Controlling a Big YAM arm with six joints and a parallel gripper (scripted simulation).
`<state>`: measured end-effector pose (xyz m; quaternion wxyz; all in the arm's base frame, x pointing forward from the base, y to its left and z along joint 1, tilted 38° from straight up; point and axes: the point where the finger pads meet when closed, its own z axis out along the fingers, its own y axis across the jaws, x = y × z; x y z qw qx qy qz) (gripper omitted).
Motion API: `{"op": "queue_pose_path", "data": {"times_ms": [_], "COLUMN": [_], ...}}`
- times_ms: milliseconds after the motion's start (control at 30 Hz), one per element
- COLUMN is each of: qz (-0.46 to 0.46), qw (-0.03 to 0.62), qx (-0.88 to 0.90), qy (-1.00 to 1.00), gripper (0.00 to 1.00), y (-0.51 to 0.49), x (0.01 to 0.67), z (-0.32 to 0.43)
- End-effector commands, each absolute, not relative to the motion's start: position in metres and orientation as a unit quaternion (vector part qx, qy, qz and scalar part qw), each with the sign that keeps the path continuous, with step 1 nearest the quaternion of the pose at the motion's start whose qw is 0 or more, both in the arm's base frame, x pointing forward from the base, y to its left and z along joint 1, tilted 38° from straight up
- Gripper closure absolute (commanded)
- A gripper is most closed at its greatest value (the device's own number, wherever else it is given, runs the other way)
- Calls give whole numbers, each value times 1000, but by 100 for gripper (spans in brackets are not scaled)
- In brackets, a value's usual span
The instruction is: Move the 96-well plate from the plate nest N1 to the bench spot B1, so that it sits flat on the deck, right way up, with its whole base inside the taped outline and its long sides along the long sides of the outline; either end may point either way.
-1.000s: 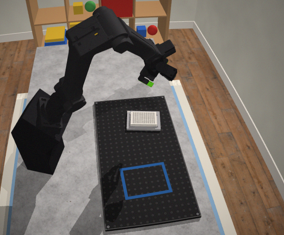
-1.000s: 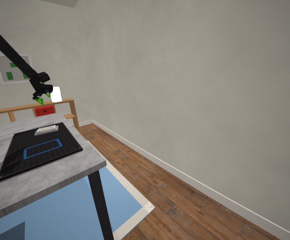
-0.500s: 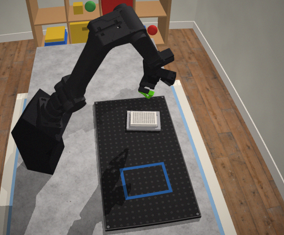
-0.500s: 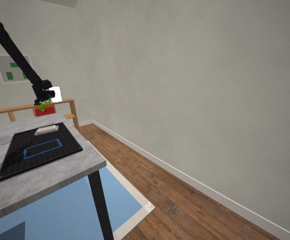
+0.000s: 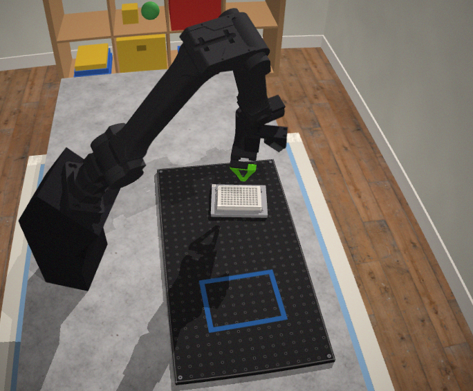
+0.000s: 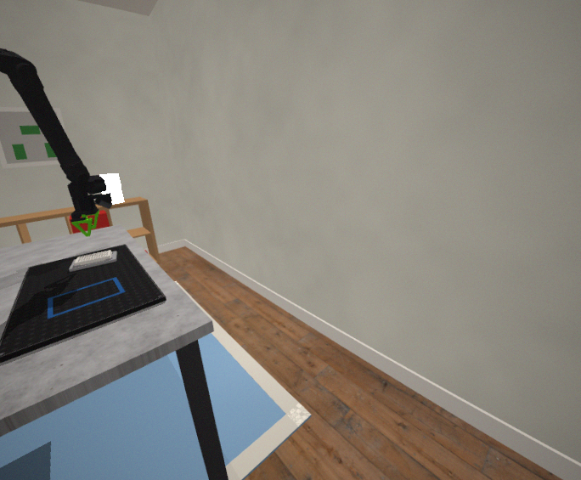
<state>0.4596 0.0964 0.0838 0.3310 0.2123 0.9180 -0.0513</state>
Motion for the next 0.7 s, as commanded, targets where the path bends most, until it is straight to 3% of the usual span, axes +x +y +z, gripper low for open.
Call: {"op": "queue_pose_path", "data": {"times_ms": [0, 167, 333, 667], "qz": [-74, -113, -94, -105], "qw": [329, 313, 338, 320], "qx": [191, 165, 158, 164], "qy": [922, 928, 923, 927], "gripper": [0, 0, 0, 0], "y": [85, 74, 91, 81], "x": [463, 467, 477, 469], "z": [74, 54, 77, 62]}}
